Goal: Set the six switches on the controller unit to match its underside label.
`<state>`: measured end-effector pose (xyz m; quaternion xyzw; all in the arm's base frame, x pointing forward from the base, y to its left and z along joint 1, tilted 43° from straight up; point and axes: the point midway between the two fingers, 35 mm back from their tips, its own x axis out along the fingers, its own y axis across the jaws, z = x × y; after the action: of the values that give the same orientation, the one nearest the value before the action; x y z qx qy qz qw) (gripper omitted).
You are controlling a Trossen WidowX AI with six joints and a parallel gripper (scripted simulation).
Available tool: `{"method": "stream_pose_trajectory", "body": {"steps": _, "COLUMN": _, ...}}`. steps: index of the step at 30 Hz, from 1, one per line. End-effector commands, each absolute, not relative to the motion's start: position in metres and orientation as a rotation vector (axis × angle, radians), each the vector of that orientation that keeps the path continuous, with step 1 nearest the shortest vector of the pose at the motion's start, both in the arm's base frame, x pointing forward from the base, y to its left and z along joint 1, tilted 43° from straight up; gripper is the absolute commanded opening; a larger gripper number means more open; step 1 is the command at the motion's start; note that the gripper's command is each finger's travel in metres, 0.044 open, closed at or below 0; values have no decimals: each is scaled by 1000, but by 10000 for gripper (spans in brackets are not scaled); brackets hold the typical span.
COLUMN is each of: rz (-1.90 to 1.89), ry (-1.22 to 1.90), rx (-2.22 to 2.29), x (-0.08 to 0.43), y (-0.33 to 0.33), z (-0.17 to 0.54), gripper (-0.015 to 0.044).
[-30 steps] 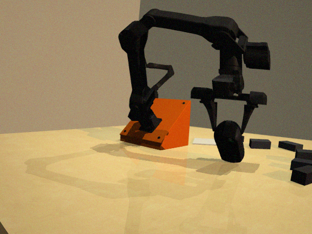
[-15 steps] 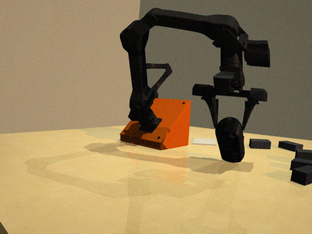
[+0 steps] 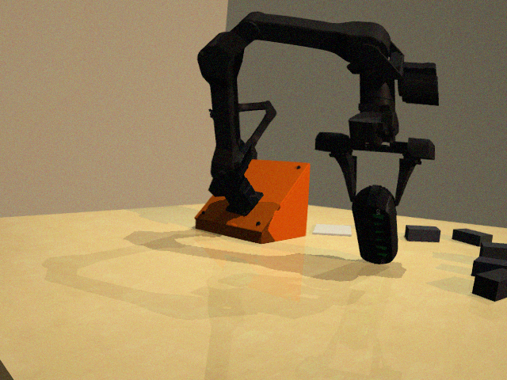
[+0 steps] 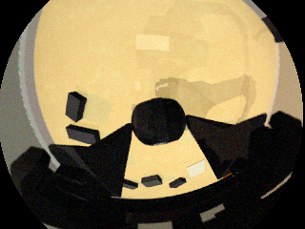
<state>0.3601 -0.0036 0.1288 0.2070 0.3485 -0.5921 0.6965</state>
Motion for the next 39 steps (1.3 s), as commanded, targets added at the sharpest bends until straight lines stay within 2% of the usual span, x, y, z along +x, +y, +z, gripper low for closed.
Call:
{"method": "stream_pose_trajectory", "body": {"steps": 1, "rz": -1317, "ry": 792, "rx": 470, "x": 359, "y": 3, "z": 125, "gripper": 336}}
{"method": "stream_pose_trajectory", "body": {"steps": 39, "rz": -1317, "ry": 794, "rx": 471, "x": 351, "y": 31, "z": 114, "gripper": 338}}
